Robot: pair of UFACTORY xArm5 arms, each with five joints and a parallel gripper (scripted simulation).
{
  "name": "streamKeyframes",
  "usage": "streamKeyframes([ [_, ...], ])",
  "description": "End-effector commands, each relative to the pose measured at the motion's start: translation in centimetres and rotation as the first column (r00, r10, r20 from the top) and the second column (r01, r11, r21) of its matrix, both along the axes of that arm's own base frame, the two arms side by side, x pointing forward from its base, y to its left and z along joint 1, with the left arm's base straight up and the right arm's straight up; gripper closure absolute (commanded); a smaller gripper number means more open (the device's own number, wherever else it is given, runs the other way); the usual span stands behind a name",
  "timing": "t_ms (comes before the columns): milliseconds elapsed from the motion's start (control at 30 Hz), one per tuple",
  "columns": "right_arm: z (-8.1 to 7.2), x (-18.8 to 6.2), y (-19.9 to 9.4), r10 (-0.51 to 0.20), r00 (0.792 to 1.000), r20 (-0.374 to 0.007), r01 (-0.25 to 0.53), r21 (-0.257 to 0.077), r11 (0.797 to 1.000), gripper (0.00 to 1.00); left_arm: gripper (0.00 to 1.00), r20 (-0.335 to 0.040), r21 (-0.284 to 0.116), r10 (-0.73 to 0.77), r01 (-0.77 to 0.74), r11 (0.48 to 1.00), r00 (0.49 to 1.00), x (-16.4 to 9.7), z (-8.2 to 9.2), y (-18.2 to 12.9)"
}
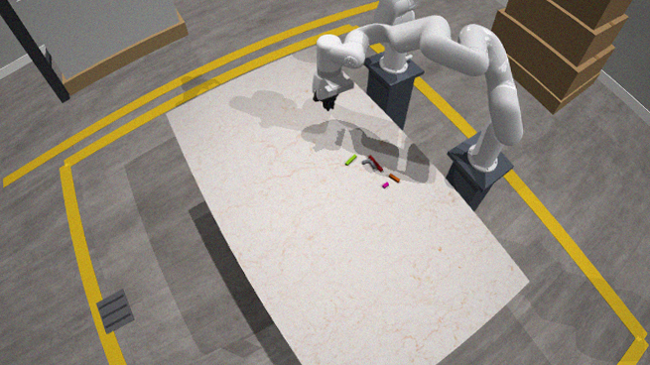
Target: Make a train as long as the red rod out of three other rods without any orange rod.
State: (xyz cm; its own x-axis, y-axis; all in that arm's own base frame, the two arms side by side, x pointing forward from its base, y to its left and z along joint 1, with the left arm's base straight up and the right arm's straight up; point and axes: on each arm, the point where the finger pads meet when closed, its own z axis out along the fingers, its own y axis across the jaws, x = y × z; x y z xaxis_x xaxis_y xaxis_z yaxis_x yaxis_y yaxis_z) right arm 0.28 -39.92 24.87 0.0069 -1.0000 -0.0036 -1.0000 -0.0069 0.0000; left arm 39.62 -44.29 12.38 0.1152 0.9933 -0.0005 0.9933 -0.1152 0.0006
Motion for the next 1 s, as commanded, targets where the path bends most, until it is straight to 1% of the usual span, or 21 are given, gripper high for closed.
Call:
streamKeyframes([
  [0,0.1,0.0,-0.1,0.000,1.000,0.000,0.000,-0.004,1.000,0.00,0.94,0.003,-0.003,0.000,0.000,1.000,1.000,0.1,-0.4,-0.1],
  [133,0.1,0.0,-0.1,0.000,1.000,0.000,0.000,-0.004,1.000,0.00,0.94,0.003,-0.003,0.000,0.000,1.000,1.000,0.1,-1.5,-0.1],
  [200,0.1,0.0,-0.1,0.000,1.000,0.000,0.000,-0.004,1.000,0.00,0.94,0.003,-0.003,0.000,0.000,1.000,1.000,0.1,-1.5,-0.1],
  [567,0.1,0.0,-0.1,0.000,1.000,0.000,0.000,-0.004,1.000,0.00,0.94,0.002,-0.003,0.000,0.000,1.000,1.000,0.2,-6.1,-0.2],
  [700,0.1,0.0,-0.1,0.000,1.000,0.000,0.000,-0.004,1.000,0.00,0.94,0.002,-0.003,0.000,0.000,1.000,1.000,0.2,-7.5,-0.2],
  [767,0.1,0.0,-0.1,0.000,1.000,0.000,0.000,-0.004,1.000,0.00,0.94,0.002,-0.003,0.000,0.000,1.000,1.000,0.2,-7.5,-0.2],
  [867,0.1,0.0,-0.1,0.000,1.000,0.000,0.000,-0.004,1.000,0.00,0.94,0.002,-0.003,0.000,0.000,1.000,1.000,0.2,-8.1,-0.2],
  [967,0.1,0.0,-0.1,0.000,1.000,0.000,0.000,-0.004,1.000,0.00,0.94,0.002,-0.003,0.000,0.000,1.000,1.000,0.2,-8.4,-0.2],
])
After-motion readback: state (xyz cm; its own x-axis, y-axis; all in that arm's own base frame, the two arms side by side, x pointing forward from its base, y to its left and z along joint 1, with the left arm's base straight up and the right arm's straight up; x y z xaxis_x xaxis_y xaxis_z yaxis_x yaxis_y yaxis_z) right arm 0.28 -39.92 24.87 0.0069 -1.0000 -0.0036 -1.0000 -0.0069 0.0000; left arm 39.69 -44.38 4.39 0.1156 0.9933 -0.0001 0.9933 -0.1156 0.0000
